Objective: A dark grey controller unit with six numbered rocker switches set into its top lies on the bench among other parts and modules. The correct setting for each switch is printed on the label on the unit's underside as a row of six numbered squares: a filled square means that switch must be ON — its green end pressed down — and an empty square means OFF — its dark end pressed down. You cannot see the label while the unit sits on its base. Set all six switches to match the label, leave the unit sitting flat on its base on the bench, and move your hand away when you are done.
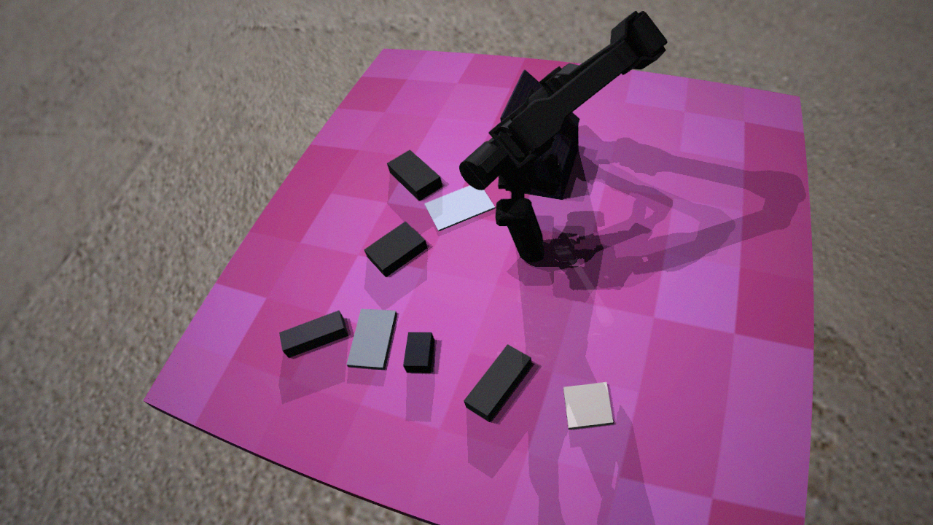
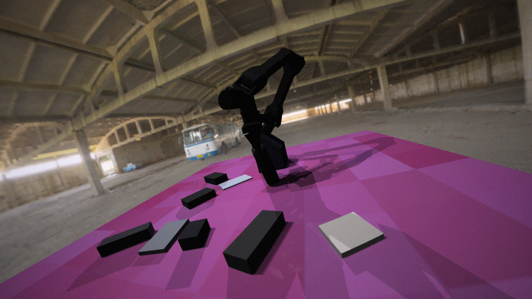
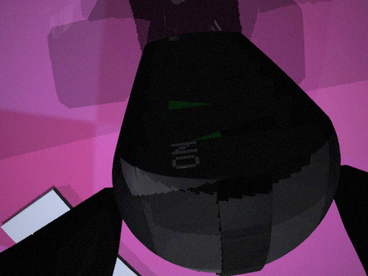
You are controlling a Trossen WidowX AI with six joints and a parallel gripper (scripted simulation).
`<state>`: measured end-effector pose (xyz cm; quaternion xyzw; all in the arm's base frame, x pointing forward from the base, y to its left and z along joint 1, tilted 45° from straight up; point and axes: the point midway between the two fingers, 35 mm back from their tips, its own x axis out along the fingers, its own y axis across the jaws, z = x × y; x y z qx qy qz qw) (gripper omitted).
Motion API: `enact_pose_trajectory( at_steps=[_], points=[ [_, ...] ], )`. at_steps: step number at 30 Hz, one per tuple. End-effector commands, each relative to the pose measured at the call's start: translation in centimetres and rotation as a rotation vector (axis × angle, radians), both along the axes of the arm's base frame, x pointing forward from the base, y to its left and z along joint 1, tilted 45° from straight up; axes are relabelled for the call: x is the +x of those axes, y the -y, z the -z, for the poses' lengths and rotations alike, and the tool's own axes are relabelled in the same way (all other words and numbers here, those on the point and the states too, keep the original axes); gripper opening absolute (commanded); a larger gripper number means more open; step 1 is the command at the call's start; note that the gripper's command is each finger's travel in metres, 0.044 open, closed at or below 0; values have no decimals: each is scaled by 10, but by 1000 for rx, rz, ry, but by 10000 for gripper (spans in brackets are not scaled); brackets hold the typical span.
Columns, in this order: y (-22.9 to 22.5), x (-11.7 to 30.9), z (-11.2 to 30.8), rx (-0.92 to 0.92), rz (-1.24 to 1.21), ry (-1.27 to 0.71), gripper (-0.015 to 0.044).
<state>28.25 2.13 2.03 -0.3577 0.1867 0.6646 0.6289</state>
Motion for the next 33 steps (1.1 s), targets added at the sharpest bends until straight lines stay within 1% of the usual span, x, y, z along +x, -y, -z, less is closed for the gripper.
enact_pose_trajectory(
  at_steps=[1, 33],
  points=[
    [0, 0, 5, -3, -12, -5, 338],
    [13, 6, 27, -4, -12, -4, 338]
  ],
)
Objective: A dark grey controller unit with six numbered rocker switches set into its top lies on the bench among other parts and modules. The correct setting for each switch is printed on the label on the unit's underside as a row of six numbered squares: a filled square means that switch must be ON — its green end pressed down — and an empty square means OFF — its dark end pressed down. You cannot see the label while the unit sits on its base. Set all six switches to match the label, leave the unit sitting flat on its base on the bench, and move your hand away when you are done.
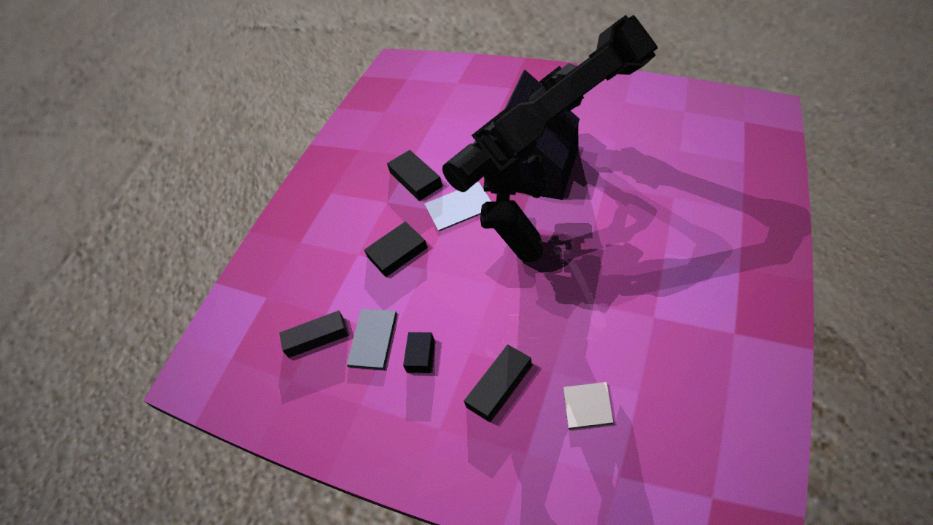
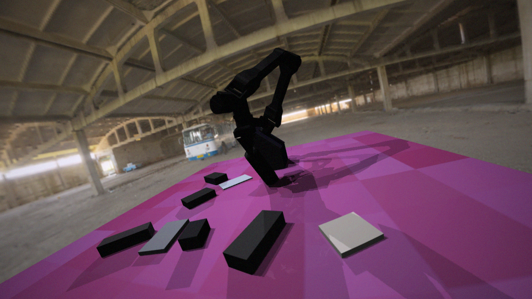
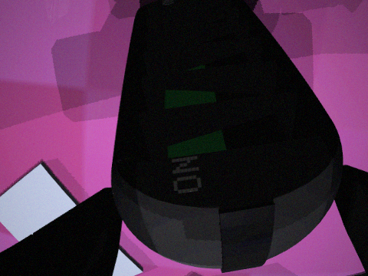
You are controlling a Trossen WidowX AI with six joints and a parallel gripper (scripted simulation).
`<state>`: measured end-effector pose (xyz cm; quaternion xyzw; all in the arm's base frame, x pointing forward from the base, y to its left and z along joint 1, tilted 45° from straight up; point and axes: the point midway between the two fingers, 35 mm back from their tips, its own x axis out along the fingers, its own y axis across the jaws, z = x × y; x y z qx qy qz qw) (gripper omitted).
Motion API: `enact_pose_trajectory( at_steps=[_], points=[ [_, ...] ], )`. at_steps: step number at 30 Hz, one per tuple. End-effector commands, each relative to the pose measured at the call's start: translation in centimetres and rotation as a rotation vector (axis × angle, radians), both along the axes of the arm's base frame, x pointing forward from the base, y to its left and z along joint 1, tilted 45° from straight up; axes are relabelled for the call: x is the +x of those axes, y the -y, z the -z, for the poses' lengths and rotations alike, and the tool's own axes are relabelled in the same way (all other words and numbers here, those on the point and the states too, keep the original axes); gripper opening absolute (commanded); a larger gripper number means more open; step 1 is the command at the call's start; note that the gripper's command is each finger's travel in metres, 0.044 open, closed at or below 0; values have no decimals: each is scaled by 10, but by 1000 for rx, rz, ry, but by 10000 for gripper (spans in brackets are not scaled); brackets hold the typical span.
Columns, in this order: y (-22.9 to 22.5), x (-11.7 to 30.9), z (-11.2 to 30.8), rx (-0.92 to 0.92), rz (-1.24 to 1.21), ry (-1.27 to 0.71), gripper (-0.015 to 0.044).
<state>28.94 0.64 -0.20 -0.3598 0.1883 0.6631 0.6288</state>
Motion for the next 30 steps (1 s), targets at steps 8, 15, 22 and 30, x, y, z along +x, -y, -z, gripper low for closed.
enact_pose_trajectory(
  at_steps=[8, 15, 22, 30],
  points=[
    [1, 1, 10, 1, -14, -6, 338],
    [3, 2, 15, 1, -14, -6, 338],
    [5, 3, 20, 1, -14, -5, 338],
    [7, 5, 26, 1, -14, -5, 338]
  ],
)
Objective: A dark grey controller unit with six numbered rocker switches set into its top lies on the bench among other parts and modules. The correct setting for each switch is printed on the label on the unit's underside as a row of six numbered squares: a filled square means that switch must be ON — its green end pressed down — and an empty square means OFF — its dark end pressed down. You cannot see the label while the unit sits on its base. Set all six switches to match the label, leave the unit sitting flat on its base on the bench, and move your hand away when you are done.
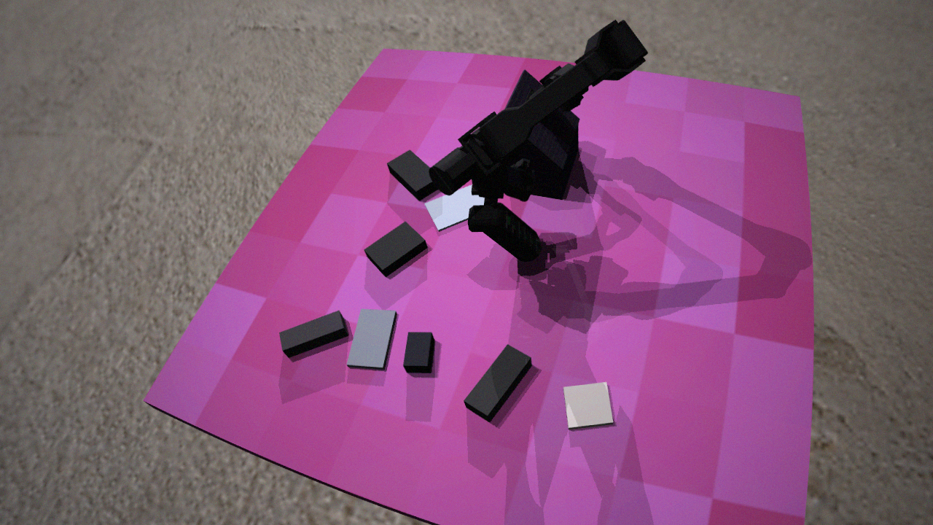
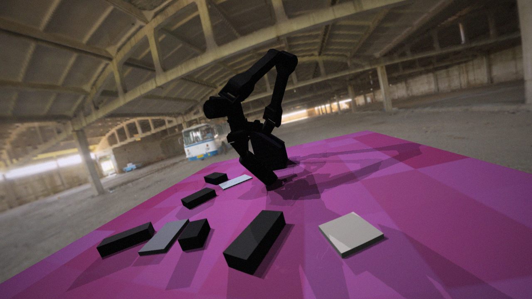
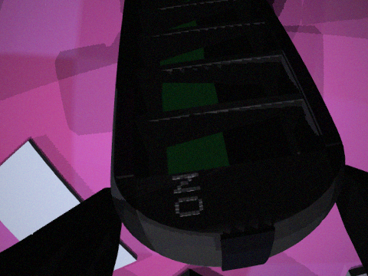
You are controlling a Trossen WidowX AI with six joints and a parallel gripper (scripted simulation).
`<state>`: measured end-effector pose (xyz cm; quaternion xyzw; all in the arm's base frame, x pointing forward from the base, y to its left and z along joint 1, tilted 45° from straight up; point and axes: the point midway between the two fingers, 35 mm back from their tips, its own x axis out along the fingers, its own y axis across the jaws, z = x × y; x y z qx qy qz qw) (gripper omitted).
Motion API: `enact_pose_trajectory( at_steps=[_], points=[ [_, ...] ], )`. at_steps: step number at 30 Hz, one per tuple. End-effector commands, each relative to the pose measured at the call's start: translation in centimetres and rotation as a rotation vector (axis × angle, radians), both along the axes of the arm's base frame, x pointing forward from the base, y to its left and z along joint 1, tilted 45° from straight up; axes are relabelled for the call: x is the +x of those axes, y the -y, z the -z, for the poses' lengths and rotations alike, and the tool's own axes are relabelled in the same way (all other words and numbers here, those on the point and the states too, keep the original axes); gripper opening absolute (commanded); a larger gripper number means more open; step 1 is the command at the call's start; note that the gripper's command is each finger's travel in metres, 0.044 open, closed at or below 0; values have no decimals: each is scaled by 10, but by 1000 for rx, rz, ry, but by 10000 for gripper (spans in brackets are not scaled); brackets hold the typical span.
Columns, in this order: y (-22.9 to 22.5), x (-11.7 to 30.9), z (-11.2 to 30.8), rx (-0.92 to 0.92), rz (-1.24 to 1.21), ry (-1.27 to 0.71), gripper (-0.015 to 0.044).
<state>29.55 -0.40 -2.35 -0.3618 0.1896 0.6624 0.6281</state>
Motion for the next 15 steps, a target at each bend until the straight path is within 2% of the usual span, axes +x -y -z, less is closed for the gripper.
enact_pose_trajectory(
  at_steps=[1, 15],
  points=[
    [-3, -1, 5, 6, -14, -6, 338],
    [0, 1, 15, 5, -14, -6, 338]
  ],
)
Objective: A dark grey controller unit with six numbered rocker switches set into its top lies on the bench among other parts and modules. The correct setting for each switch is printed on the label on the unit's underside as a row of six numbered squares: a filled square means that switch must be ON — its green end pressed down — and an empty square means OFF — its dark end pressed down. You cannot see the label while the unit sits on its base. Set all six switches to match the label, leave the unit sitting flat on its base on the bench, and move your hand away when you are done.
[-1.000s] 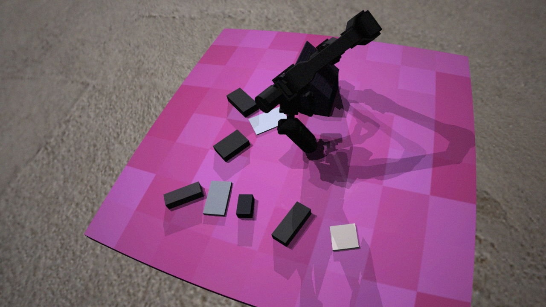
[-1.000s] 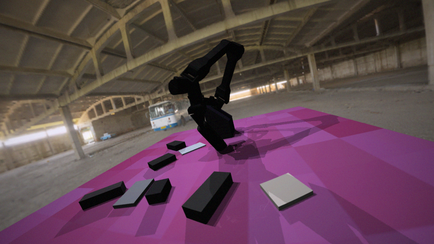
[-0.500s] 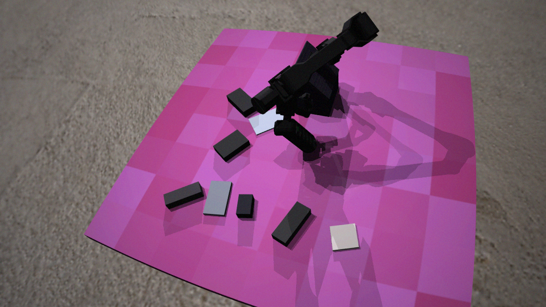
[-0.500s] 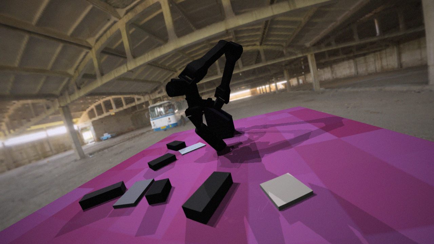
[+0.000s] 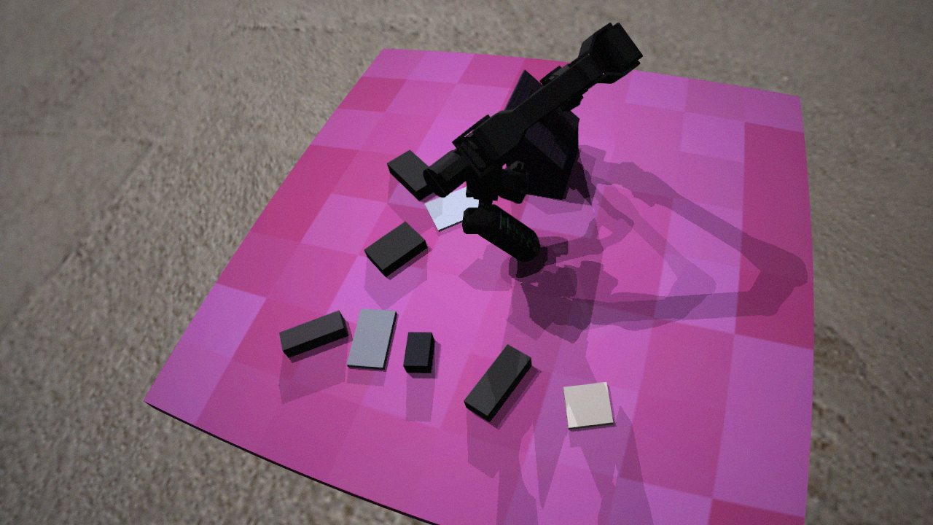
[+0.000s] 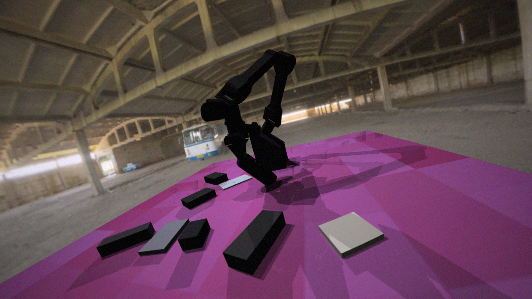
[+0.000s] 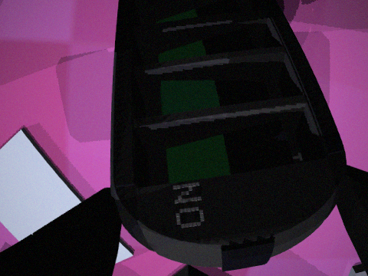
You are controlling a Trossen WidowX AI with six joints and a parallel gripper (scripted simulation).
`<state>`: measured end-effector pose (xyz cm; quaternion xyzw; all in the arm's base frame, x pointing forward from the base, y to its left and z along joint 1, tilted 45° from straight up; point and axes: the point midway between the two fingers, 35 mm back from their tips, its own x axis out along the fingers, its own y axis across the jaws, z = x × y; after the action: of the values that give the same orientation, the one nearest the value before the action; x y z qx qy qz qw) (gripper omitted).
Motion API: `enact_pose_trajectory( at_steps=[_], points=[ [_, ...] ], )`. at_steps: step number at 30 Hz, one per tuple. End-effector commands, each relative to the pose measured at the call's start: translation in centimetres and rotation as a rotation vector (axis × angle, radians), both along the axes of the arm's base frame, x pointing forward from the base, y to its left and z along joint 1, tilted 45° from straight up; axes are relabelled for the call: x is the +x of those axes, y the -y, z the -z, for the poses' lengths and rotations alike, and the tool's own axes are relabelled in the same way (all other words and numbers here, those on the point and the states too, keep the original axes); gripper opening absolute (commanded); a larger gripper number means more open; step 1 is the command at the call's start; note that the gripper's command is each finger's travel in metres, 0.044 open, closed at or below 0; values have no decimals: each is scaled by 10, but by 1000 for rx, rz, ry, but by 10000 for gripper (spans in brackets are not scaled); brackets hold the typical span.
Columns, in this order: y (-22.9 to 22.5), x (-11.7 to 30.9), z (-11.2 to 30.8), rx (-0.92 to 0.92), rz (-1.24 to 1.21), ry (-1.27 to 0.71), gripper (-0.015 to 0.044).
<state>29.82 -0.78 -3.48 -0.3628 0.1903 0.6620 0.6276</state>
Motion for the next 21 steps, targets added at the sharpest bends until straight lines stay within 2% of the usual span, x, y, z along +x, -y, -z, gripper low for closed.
enact_pose_trajectory(
  at_steps=[1, 21],
  points=[
    [-4, -1, 4, 8, -14, -7, 338],
    [-1, 2, 19, 8, -14, -6, 338]
  ],
)
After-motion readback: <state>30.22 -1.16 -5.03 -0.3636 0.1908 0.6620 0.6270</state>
